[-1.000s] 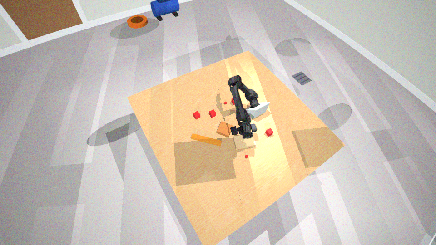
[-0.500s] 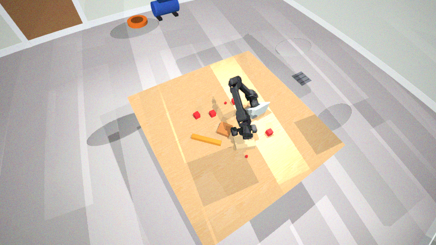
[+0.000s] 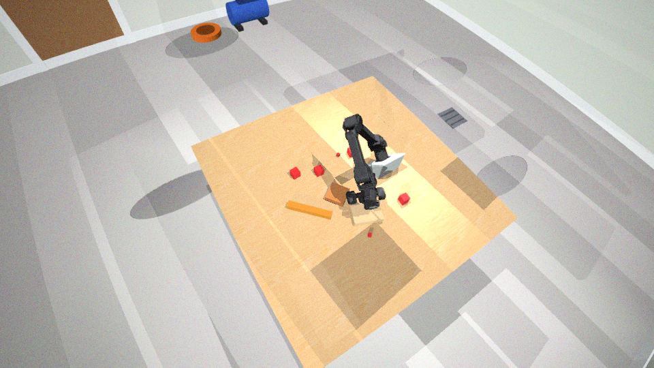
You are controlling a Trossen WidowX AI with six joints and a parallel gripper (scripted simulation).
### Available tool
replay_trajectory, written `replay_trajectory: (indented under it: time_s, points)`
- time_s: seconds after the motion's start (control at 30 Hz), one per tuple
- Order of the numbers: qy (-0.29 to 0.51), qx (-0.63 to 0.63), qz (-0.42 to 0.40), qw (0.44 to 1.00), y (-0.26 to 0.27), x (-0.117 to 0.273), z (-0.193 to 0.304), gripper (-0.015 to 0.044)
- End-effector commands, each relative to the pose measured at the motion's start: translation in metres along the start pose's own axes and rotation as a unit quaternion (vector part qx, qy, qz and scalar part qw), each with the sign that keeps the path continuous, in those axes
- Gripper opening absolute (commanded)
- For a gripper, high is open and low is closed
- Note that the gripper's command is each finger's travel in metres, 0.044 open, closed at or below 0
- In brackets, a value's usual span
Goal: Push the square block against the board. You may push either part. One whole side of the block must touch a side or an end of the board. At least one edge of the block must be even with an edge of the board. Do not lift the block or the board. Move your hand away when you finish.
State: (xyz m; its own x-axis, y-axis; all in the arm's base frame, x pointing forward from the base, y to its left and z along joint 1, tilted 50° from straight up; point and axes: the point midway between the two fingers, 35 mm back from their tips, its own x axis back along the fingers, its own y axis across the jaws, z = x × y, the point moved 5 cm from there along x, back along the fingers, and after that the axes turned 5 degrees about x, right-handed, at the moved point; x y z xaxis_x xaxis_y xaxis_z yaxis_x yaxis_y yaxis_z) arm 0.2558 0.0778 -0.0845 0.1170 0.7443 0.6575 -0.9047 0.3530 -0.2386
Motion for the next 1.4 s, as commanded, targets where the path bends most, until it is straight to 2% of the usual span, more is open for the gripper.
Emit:
replay_trajectory:
  time_s: [0.0, 0.77, 1.37]
  points:
    - [0.000, -0.001, -0.005, 1.000, 0.002, -0.003, -0.002, 0.0000]
    - [0.001, -0.001, -0.005, 1.000, 0.002, -0.003, -0.001, 0.0000]
    - [0.001, -0.001, -0.005, 1.000, 0.002, -0.002, 0.026, 0.0000]
